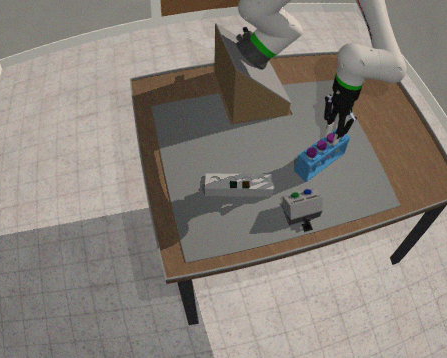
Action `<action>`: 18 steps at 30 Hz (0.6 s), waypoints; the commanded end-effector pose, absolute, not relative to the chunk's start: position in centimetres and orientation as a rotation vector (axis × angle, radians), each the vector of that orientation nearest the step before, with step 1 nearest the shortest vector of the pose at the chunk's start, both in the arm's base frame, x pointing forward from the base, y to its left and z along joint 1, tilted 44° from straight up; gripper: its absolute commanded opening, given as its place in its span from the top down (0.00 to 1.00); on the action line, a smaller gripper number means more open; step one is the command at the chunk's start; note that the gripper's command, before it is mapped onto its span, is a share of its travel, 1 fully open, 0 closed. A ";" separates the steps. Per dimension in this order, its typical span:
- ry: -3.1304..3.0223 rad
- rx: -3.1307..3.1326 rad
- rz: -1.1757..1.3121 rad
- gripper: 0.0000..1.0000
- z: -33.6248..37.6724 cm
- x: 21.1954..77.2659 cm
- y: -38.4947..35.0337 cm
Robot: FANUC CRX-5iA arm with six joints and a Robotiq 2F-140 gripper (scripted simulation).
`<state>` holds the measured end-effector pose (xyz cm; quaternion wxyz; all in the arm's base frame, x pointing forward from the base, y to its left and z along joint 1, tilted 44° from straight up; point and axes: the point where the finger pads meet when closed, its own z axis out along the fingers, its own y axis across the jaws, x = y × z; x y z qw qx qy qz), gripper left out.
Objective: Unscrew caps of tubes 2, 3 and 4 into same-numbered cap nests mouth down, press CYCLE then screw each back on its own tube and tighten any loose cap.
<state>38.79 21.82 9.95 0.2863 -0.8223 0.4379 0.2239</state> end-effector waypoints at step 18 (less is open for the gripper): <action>0.555 -2.347 0.381 0.65 9.9 38.8 21.8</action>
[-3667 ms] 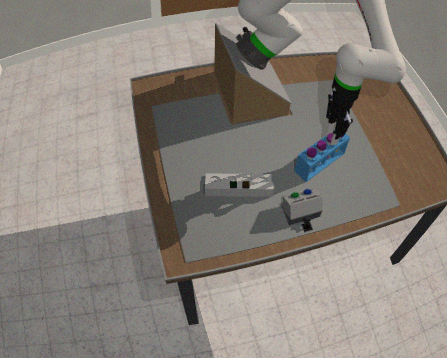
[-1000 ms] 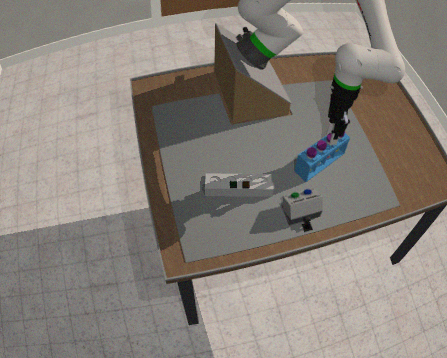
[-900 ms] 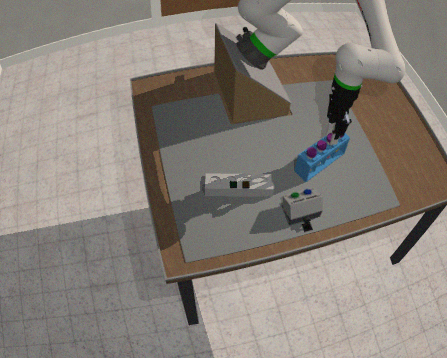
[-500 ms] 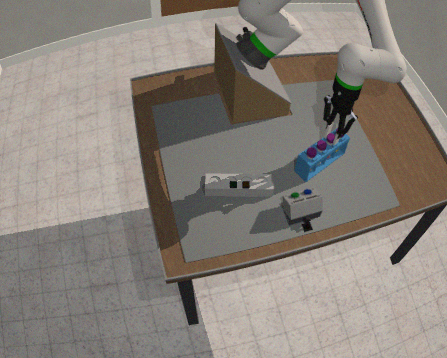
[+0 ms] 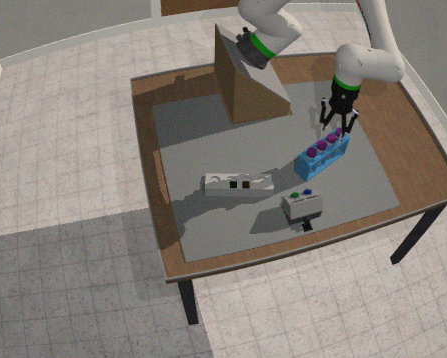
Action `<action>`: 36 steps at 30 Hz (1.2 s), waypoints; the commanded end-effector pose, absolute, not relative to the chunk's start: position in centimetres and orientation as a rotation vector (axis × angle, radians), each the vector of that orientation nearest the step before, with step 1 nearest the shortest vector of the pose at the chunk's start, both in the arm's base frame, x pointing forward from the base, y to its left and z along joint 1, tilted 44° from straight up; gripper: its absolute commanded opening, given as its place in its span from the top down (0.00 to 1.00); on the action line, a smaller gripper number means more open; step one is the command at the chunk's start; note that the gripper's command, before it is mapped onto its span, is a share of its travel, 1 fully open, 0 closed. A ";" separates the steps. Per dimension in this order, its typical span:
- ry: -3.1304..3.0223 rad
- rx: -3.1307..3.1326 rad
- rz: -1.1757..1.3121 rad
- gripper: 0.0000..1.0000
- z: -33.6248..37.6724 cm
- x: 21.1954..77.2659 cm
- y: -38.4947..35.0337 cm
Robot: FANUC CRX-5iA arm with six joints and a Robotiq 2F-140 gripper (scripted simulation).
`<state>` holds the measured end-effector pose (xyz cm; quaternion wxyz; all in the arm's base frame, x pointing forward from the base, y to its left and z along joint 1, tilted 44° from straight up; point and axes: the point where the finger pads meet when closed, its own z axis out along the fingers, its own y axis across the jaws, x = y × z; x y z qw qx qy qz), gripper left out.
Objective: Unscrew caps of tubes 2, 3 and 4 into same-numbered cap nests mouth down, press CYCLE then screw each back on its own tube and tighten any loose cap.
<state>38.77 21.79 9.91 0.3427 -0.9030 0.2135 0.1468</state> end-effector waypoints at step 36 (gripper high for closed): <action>1.470 -2.038 0.722 1.00 9.9 38.8 21.8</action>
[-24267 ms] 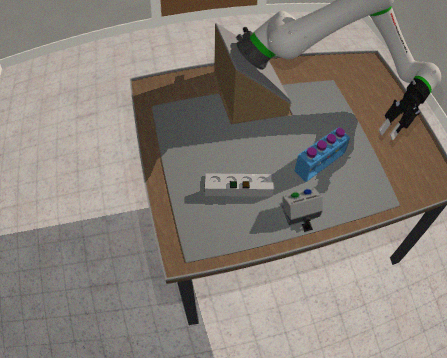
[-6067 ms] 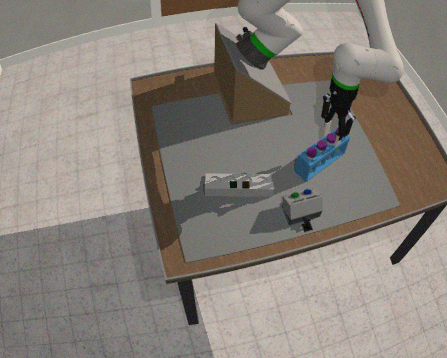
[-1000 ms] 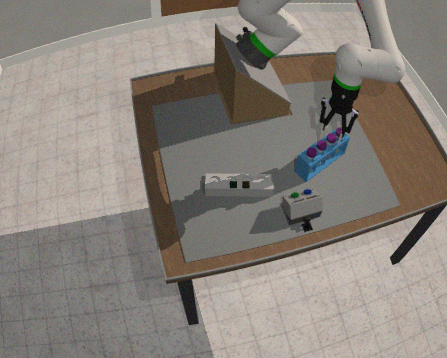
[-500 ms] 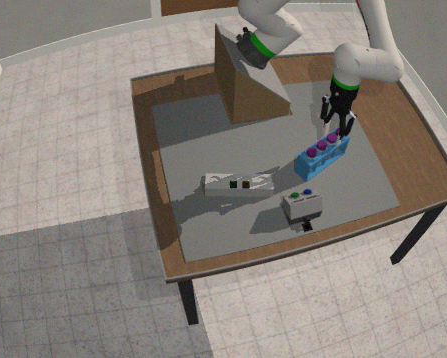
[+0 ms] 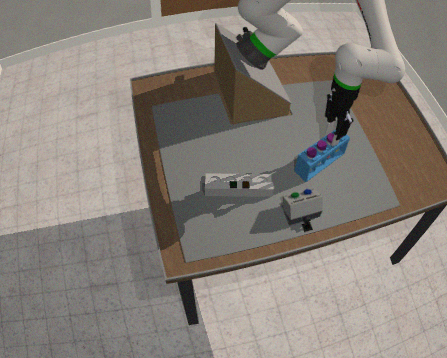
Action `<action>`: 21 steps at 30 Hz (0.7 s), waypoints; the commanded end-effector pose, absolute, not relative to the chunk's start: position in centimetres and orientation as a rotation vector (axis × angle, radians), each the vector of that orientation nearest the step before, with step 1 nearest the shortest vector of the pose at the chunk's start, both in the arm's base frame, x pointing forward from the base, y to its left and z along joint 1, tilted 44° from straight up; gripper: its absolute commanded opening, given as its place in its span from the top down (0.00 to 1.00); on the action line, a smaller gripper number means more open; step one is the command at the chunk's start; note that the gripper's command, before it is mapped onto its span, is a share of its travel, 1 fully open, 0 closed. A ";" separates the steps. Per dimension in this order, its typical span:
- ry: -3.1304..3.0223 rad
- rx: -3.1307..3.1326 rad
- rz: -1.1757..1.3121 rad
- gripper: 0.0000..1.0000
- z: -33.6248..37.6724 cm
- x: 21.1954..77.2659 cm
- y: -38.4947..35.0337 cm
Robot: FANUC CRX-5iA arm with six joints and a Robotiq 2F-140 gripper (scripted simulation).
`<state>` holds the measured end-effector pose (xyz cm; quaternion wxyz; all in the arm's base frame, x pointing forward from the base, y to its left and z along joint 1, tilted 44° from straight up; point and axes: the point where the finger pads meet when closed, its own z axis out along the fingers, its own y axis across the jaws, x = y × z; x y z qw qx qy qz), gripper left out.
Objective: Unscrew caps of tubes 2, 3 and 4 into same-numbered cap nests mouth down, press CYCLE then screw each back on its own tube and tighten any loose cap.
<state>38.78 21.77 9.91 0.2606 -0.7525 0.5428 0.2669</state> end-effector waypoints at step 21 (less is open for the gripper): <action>1.011 -2.235 0.554 1.00 9.9 38.8 21.8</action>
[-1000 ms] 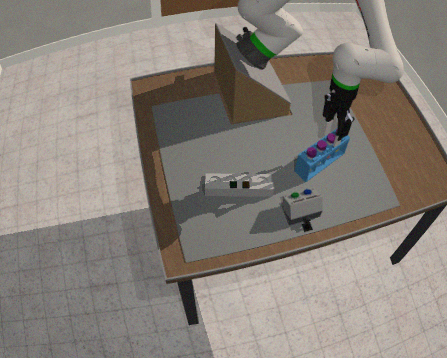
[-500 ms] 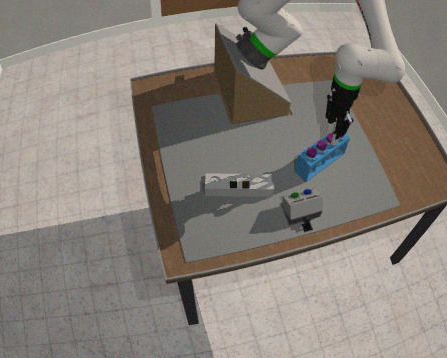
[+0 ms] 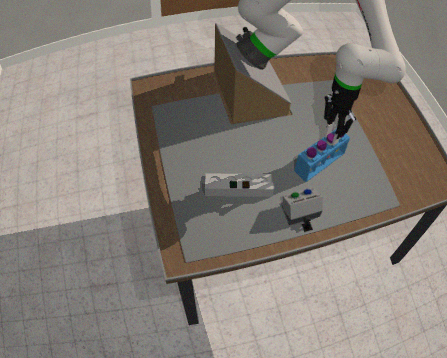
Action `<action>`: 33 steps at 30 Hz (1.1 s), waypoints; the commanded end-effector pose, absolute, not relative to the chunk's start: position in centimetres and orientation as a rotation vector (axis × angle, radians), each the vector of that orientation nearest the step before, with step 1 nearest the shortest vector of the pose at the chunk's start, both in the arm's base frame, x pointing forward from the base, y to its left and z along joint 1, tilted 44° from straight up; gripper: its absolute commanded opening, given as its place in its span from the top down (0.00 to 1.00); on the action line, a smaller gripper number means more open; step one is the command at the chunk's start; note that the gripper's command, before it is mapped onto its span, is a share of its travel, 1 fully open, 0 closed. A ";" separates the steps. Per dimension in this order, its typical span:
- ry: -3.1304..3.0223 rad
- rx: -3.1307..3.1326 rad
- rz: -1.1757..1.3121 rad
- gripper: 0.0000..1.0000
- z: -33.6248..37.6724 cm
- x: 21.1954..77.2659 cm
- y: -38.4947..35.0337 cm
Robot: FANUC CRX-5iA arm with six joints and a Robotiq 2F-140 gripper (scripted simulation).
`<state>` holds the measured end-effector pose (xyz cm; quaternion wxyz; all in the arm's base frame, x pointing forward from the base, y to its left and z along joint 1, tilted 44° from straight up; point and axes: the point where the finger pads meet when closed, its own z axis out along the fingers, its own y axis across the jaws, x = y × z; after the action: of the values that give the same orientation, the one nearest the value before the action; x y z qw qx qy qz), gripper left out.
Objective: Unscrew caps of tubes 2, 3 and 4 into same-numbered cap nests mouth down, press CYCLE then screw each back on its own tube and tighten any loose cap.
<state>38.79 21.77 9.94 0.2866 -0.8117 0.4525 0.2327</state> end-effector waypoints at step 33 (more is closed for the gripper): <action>1.172 -2.176 0.614 0.65 10.2 38.9 21.5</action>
<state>38.83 21.54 10.13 0.2960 -0.8178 0.4366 0.2302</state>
